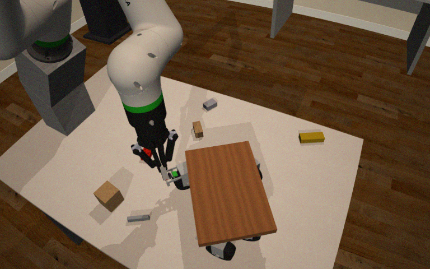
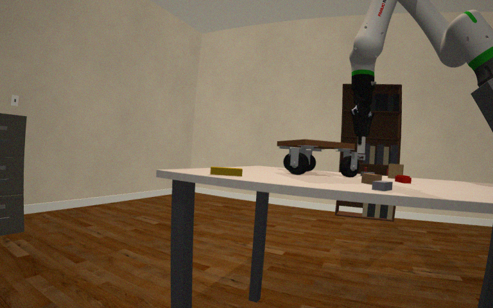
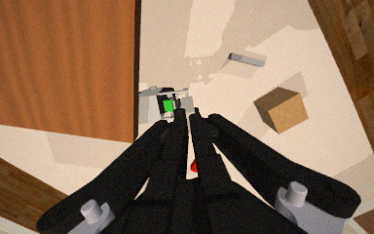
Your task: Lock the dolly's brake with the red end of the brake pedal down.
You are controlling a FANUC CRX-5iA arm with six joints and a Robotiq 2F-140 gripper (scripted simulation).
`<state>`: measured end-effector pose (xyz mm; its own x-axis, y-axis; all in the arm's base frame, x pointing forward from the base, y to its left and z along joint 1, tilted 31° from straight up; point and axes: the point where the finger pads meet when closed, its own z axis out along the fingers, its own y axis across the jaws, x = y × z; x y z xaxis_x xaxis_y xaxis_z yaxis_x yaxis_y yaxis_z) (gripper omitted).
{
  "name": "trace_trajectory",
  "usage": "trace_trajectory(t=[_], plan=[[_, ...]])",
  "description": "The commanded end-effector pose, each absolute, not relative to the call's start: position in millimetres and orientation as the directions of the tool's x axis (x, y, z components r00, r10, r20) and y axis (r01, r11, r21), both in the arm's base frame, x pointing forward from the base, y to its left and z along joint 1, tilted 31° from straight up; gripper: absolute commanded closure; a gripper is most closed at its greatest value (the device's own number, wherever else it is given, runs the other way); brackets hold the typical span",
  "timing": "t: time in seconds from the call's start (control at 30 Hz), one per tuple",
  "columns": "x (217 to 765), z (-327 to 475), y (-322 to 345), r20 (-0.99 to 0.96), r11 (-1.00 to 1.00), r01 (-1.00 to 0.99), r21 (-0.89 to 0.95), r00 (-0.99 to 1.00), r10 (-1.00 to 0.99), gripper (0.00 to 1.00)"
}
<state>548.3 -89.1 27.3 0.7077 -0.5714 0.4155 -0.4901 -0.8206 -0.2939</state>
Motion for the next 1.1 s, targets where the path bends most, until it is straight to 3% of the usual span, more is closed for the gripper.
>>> trace_trajectory(t=[0.0,1.07], plan=[[548.4,27.5,-89.2,0.416,-0.821,-0.490,-0.294,0.708,-0.571,1.00],[552.0,21.3,-89.1,0.416,-0.821,-0.490,-0.294,0.708,-0.571,1.00]])
